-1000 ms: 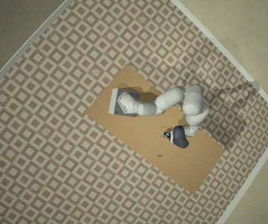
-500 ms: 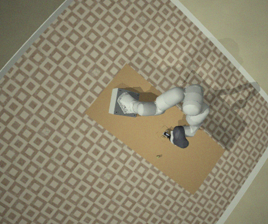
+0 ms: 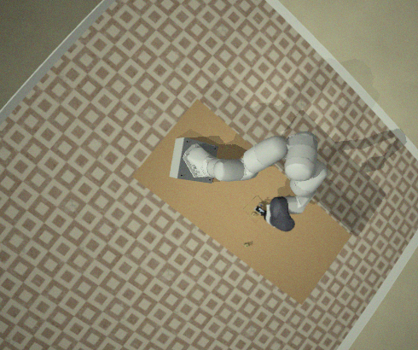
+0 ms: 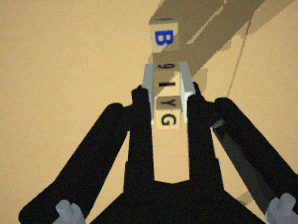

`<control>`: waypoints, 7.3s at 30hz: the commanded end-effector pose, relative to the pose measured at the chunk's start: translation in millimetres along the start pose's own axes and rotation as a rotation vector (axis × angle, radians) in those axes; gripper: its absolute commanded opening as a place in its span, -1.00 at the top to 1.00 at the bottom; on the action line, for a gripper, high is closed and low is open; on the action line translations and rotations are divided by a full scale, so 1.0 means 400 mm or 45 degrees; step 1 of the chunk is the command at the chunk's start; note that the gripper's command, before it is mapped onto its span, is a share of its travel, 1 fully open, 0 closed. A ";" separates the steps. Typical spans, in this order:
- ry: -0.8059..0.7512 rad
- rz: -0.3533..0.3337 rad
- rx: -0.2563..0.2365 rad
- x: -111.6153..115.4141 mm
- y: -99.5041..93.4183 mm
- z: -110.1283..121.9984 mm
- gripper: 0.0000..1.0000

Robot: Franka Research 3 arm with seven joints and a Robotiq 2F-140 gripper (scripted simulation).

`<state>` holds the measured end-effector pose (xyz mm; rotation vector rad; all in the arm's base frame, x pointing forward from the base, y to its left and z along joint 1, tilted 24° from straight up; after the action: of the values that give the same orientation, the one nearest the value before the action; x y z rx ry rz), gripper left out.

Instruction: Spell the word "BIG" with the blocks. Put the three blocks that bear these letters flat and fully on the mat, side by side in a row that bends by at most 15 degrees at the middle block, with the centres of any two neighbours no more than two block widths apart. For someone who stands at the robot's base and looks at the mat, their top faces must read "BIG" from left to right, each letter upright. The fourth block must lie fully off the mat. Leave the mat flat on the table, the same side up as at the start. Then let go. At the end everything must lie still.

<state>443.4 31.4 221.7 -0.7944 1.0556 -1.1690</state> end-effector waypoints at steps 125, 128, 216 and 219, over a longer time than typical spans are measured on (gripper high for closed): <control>-0.008 0.001 0.000 -0.006 0.010 -0.002 0.74; -0.008 0.001 0.000 -0.006 0.010 -0.002 0.74; -0.008 0.001 0.000 -0.005 -0.215 -0.002 -1.00; -0.008 0.001 0.000 -0.005 -0.215 -0.002 -1.00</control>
<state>414.7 13.9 299.7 -0.7993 1.0446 -1.1604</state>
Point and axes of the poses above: the point where the finger pads meet when closed, its own y axis out along the fingers, its own z axis across the jaws, x = y × z, the point moved 8 cm from there along -y, back along the fingers, and after that the axes turned 7 degrees about y, right-handed, at the moved point
